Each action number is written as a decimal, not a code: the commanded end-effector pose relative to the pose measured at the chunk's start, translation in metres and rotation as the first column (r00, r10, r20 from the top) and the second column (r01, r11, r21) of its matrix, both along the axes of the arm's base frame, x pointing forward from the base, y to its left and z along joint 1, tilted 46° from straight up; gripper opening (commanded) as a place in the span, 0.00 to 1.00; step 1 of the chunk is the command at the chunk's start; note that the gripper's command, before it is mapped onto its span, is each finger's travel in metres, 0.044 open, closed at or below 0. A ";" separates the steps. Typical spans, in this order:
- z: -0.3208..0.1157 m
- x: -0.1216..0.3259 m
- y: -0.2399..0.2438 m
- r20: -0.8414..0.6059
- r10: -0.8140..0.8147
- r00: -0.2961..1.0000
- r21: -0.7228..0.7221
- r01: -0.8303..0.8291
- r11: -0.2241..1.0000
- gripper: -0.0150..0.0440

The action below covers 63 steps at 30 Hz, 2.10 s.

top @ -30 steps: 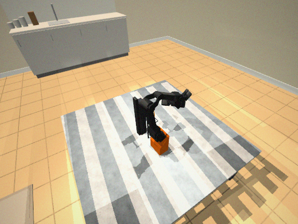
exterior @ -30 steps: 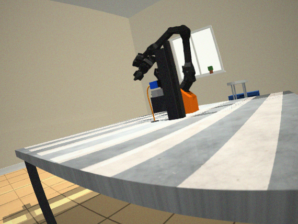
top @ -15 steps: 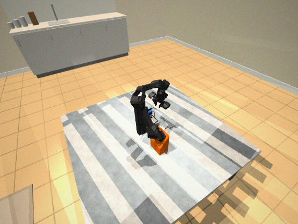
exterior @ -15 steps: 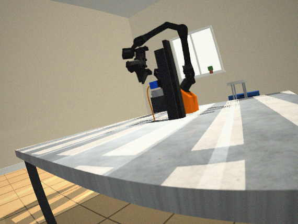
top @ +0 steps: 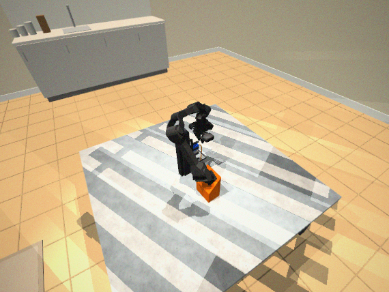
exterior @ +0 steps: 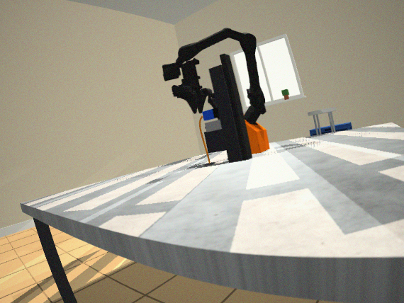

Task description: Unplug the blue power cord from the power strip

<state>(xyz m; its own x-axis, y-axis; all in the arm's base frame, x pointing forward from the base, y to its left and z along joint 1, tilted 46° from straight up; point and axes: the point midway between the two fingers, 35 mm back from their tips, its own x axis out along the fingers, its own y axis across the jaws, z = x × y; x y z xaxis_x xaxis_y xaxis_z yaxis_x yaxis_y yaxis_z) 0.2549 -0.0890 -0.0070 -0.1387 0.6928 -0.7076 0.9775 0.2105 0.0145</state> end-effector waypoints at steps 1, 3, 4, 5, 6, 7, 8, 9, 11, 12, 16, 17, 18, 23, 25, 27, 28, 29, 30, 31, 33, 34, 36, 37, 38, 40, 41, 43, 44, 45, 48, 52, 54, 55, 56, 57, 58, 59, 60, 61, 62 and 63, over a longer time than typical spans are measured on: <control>0.003 0.000 0.003 -0.007 0.001 1.000 -0.004 -0.001 1.000 0.53; 0.005 -0.001 0.005 -0.007 0.001 1.000 -0.004 -0.001 1.000 0.53; 0.007 -0.001 0.006 -0.007 0.001 1.000 -0.004 -0.001 1.000 0.53; 0.008 -0.001 0.007 -0.007 0.001 1.000 -0.004 -0.001 1.000 0.53; 0.009 -0.002 0.008 -0.007 0.001 1.000 -0.003 -0.001 1.000 0.53; 0.010 -0.002 0.009 -0.007 0.001 1.000 -0.003 -0.001 1.000 0.53; 0.011 -0.002 0.011 -0.007 0.001 1.000 -0.003 -0.001 1.000 0.53; 0.012 -0.002 0.012 -0.007 0.001 1.000 -0.003 -0.001 1.000 0.53; 0.015 -0.003 0.014 -0.007 0.001 1.000 -0.003 -0.001 1.000 0.53; 0.016 -0.003 0.015 -0.007 0.001 1.000 -0.003 -0.001 1.000 0.53; 0.020 -0.005 0.020 -0.008 0.001 1.000 -0.003 -0.001 1.000 0.53; 0.021 -0.005 0.021 -0.008 0.001 1.000 -0.002 -0.001 1.000 0.53; 0.022 -0.005 0.022 -0.008 0.001 1.000 -0.002 -0.001 1.000 0.53; 0.027 -0.007 0.027 -0.008 0.001 1.000 -0.002 -0.001 1.000 0.53; 0.027 -0.007 0.027 -0.008 0.001 1.000 -0.002 -0.001 1.000 0.53; 0.027 -0.007 0.027 -0.008 0.001 1.000 -0.002 -0.001 1.000 0.53; 0.026 -0.007 0.028 -0.008 0.001 1.000 -0.002 -0.001 1.000 0.53; 0.026 -0.007 0.028 -0.008 0.001 1.000 -0.002 -0.001 1.000 0.53; 0.025 -0.007 0.029 -0.008 0.001 1.000 -0.002 -0.001 1.000 0.53; 0.024 -0.008 0.030 -0.008 0.001 1.000 -0.002 -0.001 1.000 0.53; 0.022 -0.008 0.032 -0.008 0.001 1.000 -0.002 -0.001 1.000 0.53; 0.021 -0.008 0.033 -0.008 0.001 1.000 -0.002 -0.001 1.000 0.53; 0.019 -0.009 0.035 -0.008 0.001 1.000 -0.001 -0.001 1.000 0.53; 0.019 -0.009 0.035 -0.008 0.001 1.000 -0.001 -0.001 1.000 0.53; 0.019 -0.009 0.035 -0.008 0.001 1.000 -0.001 -0.001 1.000 0.53; 0.020 -0.008 0.033 -0.005 0.006 1.000 -0.005 -0.006 1.000 0.44; 0.020 -0.008 0.033 -0.005 0.006 1.000 -0.005 -0.006 1.000 0.39; 0.020 -0.008 0.033 -0.005 0.006 1.000 -0.005 -0.006 1.000 0.34; 0.020 -0.008 0.033 -0.005 0.006 1.000 -0.005 -0.006 1.000 0.32; 0.020 -0.008 0.033 -0.005 0.006 1.000 -0.005 -0.006 1.000 0.31; 0.020 -0.008 0.033 -0.005 0.006 1.000 -0.005 -0.006 1.000 0.28; 0.020 -0.008 0.032 -0.005 0.006 1.000 -0.005 -0.006 1.000 0.25; 0.018 -0.007 0.031 -0.005 0.006 1.000 -0.006 -0.006 1.000 0.25; 0.018 -0.007 0.030 -0.005 0.005 1.000 -0.006 -0.005 1.000 0.25; 0.017 -0.006 0.029 -0.005 0.005 1.000 -0.006 -0.005 1.000 0.25; 0.016 -0.006 0.028 -0.005 0.005 1.000 -0.006 -0.005 1.000 0.25; 0.015 -0.006 0.027 -0.005 0.005 1.000 -0.006 -0.005 1.000 0.25; 0.014 -0.005 0.025 -0.005 0.005 1.000 -0.006 -0.005 1.000 0.25; 0.013 -0.005 0.024 -0.005 0.005 1.000 -0.006 -0.005 1.000 0.25; 0.012 -0.005 0.023 -0.005 0.005 1.000 -0.006 -0.005 1.000 0.25; 0.011 -0.004 0.022 -0.005 0.005 1.000 -0.006 -0.005 1.000 0.25; 0.009 -0.004 0.021 -0.005 0.004 1.000 -0.006 -0.005 1.000 0.25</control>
